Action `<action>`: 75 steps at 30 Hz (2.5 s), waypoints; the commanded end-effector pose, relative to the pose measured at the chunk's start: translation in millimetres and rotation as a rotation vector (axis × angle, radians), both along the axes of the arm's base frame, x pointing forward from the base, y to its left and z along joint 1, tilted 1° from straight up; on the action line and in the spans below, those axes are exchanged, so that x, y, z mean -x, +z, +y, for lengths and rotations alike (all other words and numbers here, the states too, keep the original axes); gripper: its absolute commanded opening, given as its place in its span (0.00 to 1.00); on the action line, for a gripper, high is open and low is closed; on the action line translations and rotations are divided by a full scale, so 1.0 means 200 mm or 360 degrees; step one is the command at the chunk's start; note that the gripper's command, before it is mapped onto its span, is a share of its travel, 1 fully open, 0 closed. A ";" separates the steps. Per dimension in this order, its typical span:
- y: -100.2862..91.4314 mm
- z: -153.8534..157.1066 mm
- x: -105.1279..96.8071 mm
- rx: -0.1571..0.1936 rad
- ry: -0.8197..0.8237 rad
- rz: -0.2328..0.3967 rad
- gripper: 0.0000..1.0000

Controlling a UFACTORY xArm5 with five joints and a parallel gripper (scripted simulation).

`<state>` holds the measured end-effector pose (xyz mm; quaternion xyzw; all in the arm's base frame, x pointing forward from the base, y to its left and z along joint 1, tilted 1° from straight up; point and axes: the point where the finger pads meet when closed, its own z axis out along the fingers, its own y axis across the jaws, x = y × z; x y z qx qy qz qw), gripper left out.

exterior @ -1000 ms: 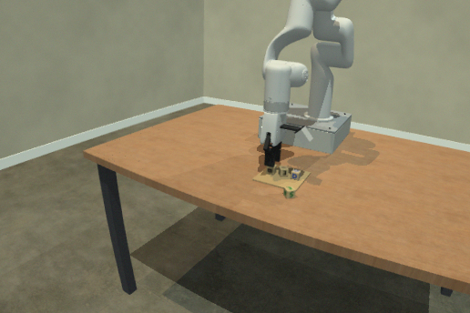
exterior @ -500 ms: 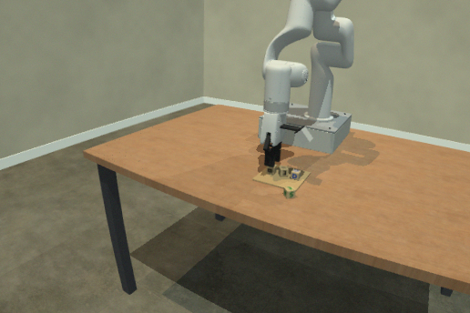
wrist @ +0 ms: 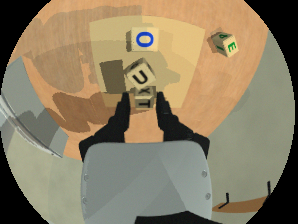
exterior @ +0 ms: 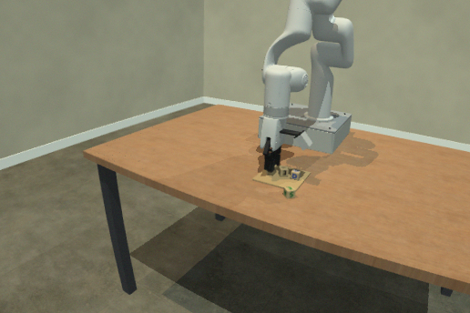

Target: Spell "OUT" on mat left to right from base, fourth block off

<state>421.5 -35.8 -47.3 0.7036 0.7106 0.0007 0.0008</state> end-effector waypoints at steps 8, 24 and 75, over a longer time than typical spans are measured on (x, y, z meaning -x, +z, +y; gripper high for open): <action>-0.07 0.00 -0.01 0.0000 0.0000 -0.0005 0.42; -0.07 0.00 -0.01 0.0000 0.0000 -0.0005 0.42; -0.07 0.00 -0.01 0.0000 0.0000 -0.0005 0.21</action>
